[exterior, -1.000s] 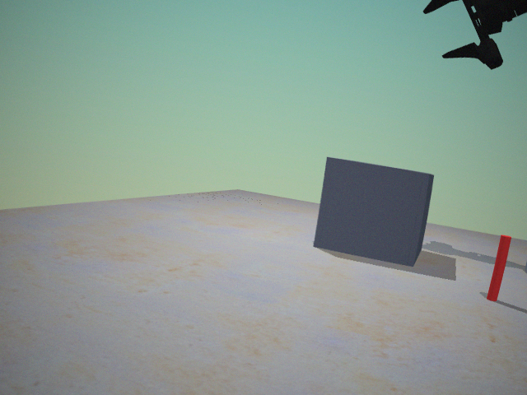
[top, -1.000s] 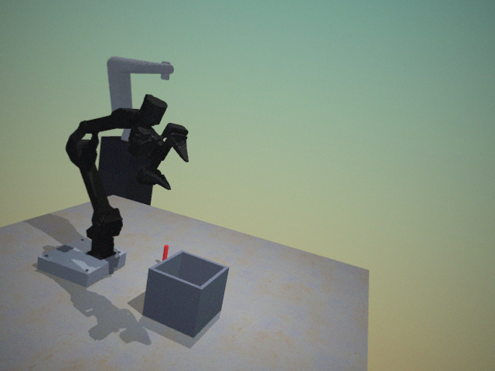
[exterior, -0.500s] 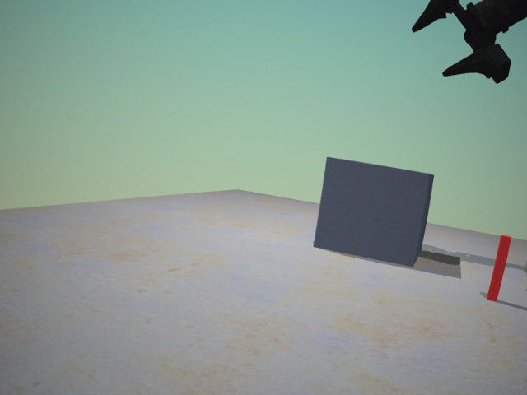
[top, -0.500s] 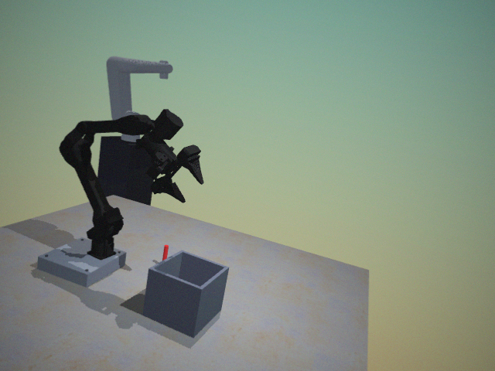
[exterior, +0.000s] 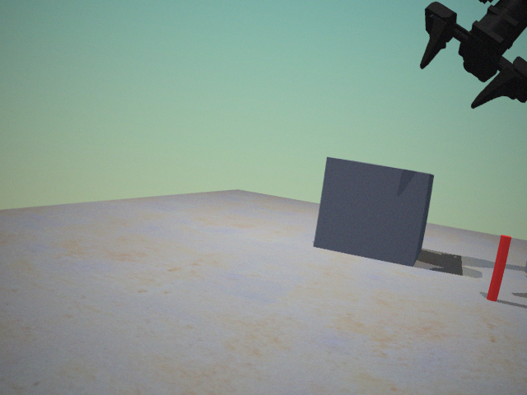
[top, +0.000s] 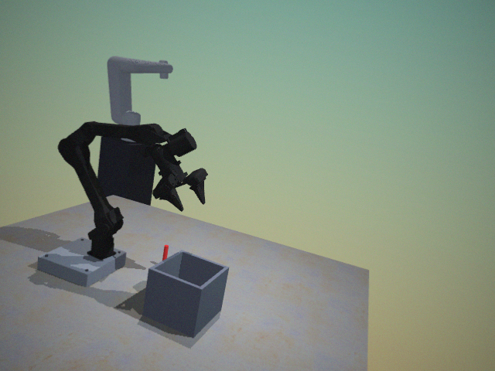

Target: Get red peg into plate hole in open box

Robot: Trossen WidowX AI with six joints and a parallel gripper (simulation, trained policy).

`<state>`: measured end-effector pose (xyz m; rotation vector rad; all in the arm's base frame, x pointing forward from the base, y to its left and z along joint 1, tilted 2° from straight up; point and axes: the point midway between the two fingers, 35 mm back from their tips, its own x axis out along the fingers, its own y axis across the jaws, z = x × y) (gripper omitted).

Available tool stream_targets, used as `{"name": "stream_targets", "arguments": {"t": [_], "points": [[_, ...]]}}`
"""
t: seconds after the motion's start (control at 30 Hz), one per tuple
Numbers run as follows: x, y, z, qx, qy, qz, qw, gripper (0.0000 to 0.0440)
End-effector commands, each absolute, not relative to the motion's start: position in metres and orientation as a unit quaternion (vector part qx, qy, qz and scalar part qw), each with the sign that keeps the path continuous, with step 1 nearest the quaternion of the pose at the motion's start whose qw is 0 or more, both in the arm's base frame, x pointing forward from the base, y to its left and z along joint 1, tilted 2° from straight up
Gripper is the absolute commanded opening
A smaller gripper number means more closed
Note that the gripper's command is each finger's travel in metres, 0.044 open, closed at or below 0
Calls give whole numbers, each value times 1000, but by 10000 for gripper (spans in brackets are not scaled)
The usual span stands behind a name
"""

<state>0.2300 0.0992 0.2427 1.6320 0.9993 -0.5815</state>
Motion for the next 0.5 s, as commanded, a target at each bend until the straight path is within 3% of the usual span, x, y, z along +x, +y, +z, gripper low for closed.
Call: {"name": "stream_targets", "arguments": {"t": [0.0, 0.47], "points": [[221, 110, 226, 672, 453, -266, 522, 432], [177, 139, 172, 581, 558, -342, 484, 440]]}}
